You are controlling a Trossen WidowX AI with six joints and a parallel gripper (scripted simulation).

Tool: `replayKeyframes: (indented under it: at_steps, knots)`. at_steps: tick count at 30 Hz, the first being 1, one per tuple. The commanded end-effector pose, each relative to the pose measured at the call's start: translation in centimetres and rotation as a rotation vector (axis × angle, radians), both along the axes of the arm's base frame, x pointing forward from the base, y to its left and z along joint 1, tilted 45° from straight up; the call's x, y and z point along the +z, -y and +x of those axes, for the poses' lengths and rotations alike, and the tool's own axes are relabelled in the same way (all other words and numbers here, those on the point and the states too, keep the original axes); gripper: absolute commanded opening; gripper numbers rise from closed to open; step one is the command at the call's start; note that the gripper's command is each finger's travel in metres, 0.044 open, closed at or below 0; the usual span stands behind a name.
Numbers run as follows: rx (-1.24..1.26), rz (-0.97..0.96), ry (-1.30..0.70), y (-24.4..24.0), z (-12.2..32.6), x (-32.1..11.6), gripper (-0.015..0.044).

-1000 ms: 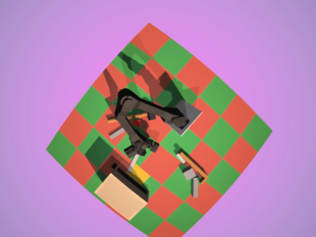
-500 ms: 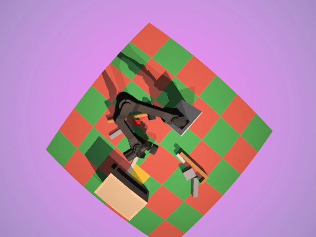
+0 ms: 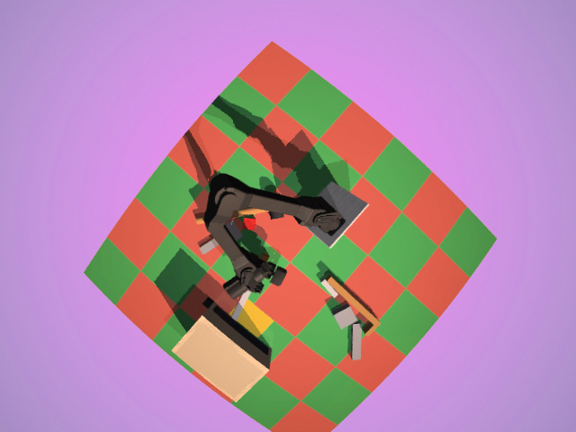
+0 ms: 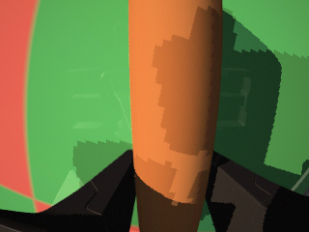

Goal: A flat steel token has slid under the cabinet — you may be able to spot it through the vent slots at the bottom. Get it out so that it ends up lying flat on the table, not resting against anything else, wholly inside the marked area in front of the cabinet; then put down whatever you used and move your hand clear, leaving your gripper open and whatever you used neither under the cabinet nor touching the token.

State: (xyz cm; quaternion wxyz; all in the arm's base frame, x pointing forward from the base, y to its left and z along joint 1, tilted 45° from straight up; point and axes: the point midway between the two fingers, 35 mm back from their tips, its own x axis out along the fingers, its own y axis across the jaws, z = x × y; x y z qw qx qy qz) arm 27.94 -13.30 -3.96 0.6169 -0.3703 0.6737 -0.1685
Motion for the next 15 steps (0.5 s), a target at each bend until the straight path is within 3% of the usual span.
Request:
replayKeyframes:
  at_steps: [1, 15]
  knots:
    - [-0.001, 0.001, 0.013, -0.1, 0.9, 0.0, 0.0]
    - [-0.001, 0.002, 0.014, -0.5, 2.4, -0.4, 0.0]
